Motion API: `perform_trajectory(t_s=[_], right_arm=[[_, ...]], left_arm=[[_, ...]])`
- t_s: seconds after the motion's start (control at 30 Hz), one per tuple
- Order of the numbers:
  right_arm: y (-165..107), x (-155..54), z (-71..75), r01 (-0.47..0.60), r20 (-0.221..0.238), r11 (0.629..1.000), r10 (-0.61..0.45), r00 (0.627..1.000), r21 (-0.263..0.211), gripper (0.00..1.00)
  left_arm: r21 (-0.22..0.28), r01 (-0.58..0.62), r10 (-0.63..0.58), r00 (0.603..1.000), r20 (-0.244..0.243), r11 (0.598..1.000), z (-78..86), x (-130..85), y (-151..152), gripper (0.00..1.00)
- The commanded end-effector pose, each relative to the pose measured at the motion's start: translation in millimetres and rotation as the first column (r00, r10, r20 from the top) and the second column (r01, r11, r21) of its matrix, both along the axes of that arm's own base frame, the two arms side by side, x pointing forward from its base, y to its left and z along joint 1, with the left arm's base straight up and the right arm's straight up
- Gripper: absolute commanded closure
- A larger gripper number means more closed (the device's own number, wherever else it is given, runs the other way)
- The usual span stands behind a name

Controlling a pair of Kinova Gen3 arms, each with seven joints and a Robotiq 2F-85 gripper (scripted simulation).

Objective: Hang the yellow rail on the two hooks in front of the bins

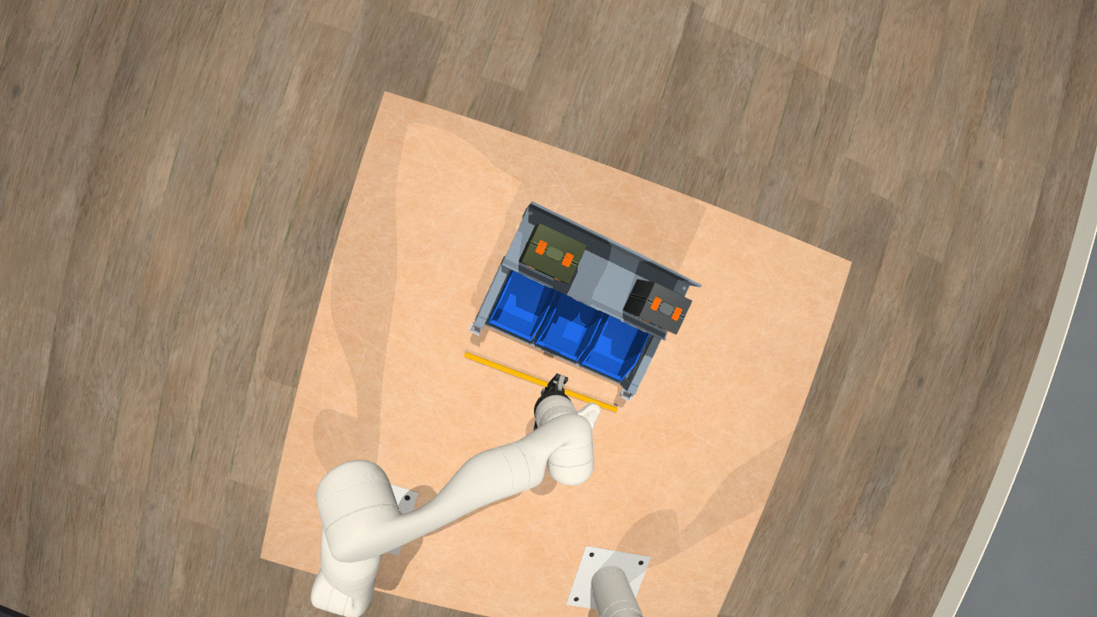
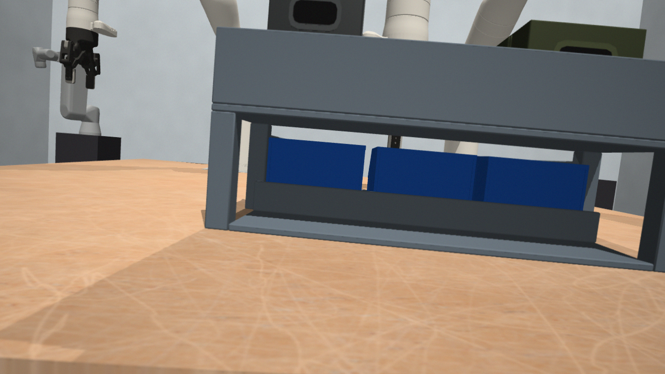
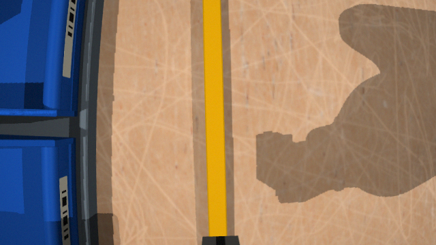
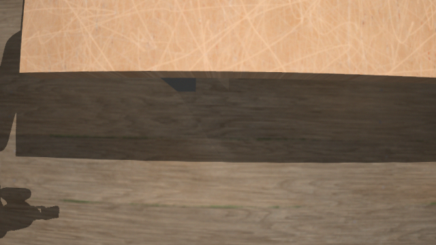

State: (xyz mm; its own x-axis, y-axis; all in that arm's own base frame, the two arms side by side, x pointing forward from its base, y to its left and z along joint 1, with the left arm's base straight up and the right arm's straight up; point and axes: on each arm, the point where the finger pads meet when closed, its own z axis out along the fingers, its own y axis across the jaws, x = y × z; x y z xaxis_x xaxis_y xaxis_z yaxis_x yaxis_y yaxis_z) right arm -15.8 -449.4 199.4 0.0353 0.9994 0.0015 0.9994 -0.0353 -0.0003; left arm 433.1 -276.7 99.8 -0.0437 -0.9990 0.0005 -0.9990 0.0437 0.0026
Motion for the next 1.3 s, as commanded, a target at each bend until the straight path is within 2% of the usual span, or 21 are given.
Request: perform_trajectory(t_s=[0.0, 0.23, 0.53, 0.57, 1.27], right_arm=[[0, 0, 0.6, 0.0, 0.0, 1.0, 0.0, 1.0, -0.002, 0.002], [0, 0, 0.6, 0.0, 0.0, 1.0, 0.0, 1.0, -0.002, 0.002], [0, 0, 0.6, 0.0, 0.0, 1.0, 0.0, 1.0, -0.002, 0.002], [0, 0, 0.6, 0.0, 0.0, 1.0, 0.0, 1.0, -0.002, 0.002], [0, 0, 0.6, 0.0, 0.0, 1.0, 0.0, 1.0, -0.002, 0.002]], left_arm=[[-0.001, 0.0, 0.0, 1.0, 0.002, 1.0, 0.7, 0, 0, 0.903], [0.0, 0.0, 0.0, 1.0, 0.002, 1.0, -20.3, 0, -1, 0.903], [0.0, 0.0, 0.0, 1.0, 0.002, 1.0, -20.5, 0, -1, 0.903], [0.0, 0.0, 0.0, 1.0, 0.002, 1.0, -20.5, 0, -1, 0.566], [0.0, 0.0, 0.0, 1.0, 0.002, 1.0, -20.5, 0, -1, 0.566]])
